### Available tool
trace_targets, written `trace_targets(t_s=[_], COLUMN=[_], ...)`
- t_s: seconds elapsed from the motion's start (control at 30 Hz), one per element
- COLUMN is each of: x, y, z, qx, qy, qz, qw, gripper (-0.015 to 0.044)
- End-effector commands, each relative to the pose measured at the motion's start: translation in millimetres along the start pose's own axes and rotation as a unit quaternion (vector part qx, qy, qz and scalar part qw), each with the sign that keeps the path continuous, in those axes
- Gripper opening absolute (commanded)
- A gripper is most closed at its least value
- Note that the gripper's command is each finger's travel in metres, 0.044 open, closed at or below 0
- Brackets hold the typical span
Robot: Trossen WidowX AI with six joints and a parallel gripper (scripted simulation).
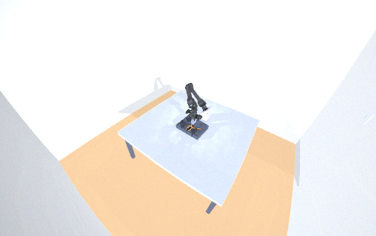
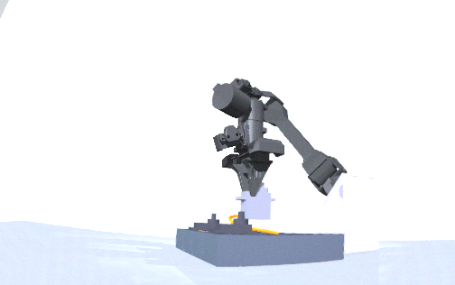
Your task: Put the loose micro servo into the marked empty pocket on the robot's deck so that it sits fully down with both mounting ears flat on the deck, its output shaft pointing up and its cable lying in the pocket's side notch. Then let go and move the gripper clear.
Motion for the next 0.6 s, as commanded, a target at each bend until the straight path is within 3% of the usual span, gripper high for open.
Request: trace_targets(t_s=[0.0,0.57], x=[21.0,76.1], y=[-2.4,-8.3], z=[1.6,2.4], qx=[-0.001,-0.001], qy=[-0.003,-0.005], qz=[-0.001,-0.003], qw=[1.000,1.000], gripper=[0.0000,0.0000])
Point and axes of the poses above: the point midway between the two fingers, 35 mm back from their tips, its own z axis back along the fingers, its own y axis across the jaws, x = y × z, the point moved 1 cm from there along z, back along the fingers, and after that the axes turned 5 degrees about z, right-handed, at the moved point
